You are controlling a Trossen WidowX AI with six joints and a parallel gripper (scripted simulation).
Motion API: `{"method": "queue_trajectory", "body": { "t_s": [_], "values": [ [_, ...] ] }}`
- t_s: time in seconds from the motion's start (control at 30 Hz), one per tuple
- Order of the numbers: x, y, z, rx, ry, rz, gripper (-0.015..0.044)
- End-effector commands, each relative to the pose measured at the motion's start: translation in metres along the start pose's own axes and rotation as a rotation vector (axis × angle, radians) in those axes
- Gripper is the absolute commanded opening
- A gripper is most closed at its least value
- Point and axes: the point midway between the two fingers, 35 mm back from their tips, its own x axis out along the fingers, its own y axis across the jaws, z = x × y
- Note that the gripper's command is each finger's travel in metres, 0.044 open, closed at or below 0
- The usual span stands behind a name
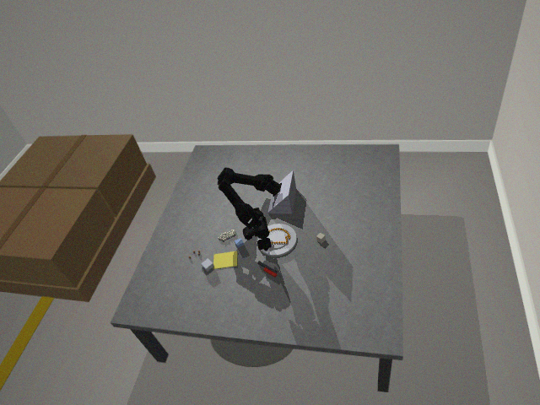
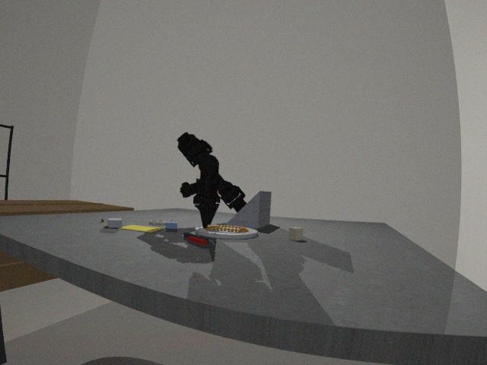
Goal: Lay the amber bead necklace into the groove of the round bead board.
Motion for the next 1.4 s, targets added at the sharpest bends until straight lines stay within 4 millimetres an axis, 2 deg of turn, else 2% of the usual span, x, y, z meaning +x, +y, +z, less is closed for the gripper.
{"method": "queue_trajectory", "body": {
  "t_s": [0.0,0.5,0.57,0.73,0.9,1.0,1.17,1.2,1.23,1.37],
  "values": [
    [0.000,0.000,0.000,0.003,-0.002,-0.002,0.0440],
    [0.000,0.000,0.000,0.003,-0.002,-0.002,0.0440],
    [-0.004,0.000,-0.001,0.025,-0.001,-0.001,0.0387],
    [-0.031,0.000,-0.011,0.170,0.000,-0.001,0.0256],
    [-0.032,0.000,-0.011,0.176,0.000,-0.001,0.0125],
    [-0.031,0.000,-0.011,0.176,0.000,-0.001,0.0120],
    [-0.016,0.000,-0.011,0.176,-0.001,-0.001,0.0120],
    [-0.016,0.000,-0.011,0.176,-0.001,-0.001,0.0120],
    [-0.025,0.002,-0.011,0.177,-0.001,0.008,0.0120],
    [-0.023,0.002,-0.011,0.177,-0.001,0.007,0.0120]
  ]
}}
